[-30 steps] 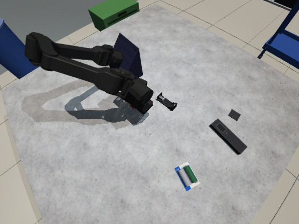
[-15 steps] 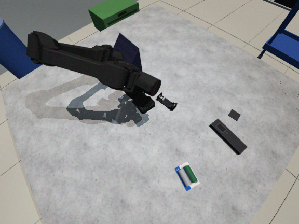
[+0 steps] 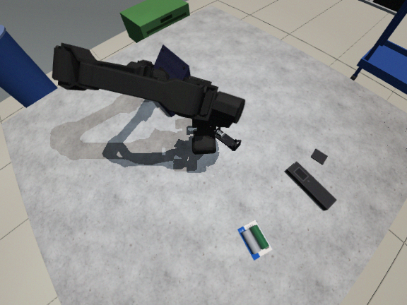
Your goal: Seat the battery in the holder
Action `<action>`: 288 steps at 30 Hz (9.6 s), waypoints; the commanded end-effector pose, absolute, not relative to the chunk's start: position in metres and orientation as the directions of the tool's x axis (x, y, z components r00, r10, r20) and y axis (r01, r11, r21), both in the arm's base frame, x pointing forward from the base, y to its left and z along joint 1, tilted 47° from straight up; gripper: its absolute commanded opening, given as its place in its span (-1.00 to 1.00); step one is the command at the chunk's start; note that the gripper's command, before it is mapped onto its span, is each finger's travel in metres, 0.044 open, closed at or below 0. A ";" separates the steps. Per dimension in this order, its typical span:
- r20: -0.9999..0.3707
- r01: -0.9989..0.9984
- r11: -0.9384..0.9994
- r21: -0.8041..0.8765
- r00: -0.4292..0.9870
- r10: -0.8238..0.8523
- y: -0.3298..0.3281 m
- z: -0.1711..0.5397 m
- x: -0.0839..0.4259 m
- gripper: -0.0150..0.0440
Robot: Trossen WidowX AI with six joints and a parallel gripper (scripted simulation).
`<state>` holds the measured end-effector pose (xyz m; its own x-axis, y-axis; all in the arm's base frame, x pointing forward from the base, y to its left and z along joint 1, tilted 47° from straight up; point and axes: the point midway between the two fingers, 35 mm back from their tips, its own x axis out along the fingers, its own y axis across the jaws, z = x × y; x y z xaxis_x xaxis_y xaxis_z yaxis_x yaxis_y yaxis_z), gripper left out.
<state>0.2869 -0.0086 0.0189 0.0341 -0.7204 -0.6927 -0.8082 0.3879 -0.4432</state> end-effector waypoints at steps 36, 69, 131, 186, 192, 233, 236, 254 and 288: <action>-0.712 -0.167 0.693 -0.702 0.163 -0.683 0.037 -0.046 0.319 -0.25; -0.712 -0.183 0.704 -0.686 0.366 -0.599 0.016 -0.064 0.319 -0.25; -0.688 -0.198 0.703 -0.683 0.497 -0.529 0.001 -0.066 0.289 -0.25; -0.746 -0.196 0.729 -0.656 0.311 -0.589 0.003 -0.079 0.302 -0.25; -0.751 -0.193 0.731 -0.655 0.280 -0.599 0.003 -0.079 0.303 -0.25; -0.758 -0.177 0.740 -0.649 0.061 -0.650 -0.002 -0.077 0.306 -0.25; -0.757 -0.176 0.741 -0.649 0.045 -0.652 -0.003 -0.076 0.306 -0.25; -0.749 -0.171 0.744 -0.646 -0.045 -0.661 -0.004 -0.074 0.307 -0.25; -0.749 -0.167 0.748 -0.642 -0.073 -0.659 -0.003 -0.074 0.325 -0.25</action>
